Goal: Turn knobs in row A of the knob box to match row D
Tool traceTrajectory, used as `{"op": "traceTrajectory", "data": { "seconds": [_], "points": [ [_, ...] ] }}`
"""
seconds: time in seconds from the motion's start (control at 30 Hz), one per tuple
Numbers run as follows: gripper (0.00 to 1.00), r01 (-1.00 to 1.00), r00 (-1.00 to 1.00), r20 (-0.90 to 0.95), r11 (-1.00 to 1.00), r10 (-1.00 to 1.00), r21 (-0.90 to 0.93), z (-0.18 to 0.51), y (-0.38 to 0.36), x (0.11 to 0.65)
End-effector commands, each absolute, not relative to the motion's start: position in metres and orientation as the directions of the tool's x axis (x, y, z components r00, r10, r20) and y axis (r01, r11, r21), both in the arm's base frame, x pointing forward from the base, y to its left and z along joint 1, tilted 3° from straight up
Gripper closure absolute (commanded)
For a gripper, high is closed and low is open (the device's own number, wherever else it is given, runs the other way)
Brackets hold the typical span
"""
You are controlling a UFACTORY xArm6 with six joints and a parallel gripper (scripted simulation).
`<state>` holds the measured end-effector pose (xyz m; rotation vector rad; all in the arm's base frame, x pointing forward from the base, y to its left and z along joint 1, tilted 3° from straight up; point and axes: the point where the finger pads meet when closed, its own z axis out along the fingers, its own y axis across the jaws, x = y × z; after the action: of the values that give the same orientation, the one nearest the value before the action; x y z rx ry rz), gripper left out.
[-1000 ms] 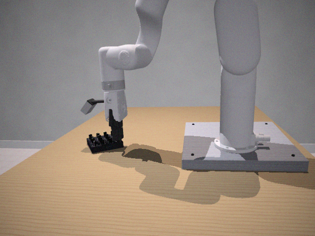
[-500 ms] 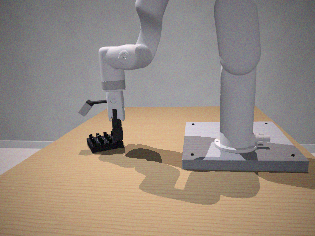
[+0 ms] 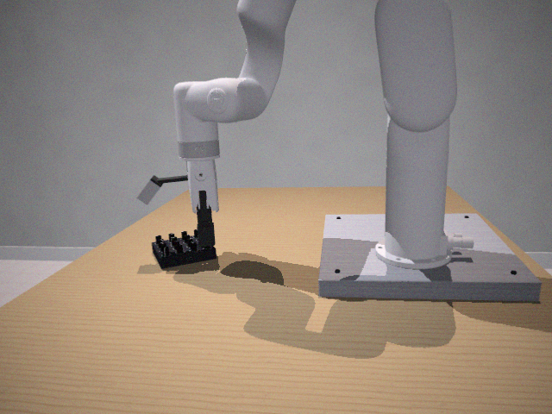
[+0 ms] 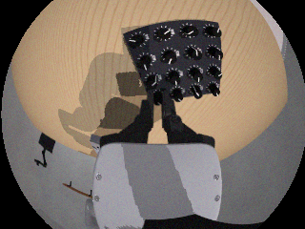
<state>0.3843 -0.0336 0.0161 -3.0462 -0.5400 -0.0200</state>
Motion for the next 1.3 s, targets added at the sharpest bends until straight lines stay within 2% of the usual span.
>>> {"op": "traceTrajectory", "data": {
  "seconds": [0.0,0.23,0.27,1.27],
  "points": [
    [0.92,0.345,0.939,0.025,-0.938,0.344,-0.043,0.017,-0.034,0.386],
    [0.92,0.345,0.939,0.025,-0.938,0.344,-0.043,0.017,-0.034,0.386],
    [0.81,0.345,0.939,0.025,-0.938,0.344,-0.043,0.017,-0.034,0.386],
    [0.81,0.345,0.939,0.025,-0.938,0.344,-0.043,0.027,-0.034,0.386]
  ]
}}
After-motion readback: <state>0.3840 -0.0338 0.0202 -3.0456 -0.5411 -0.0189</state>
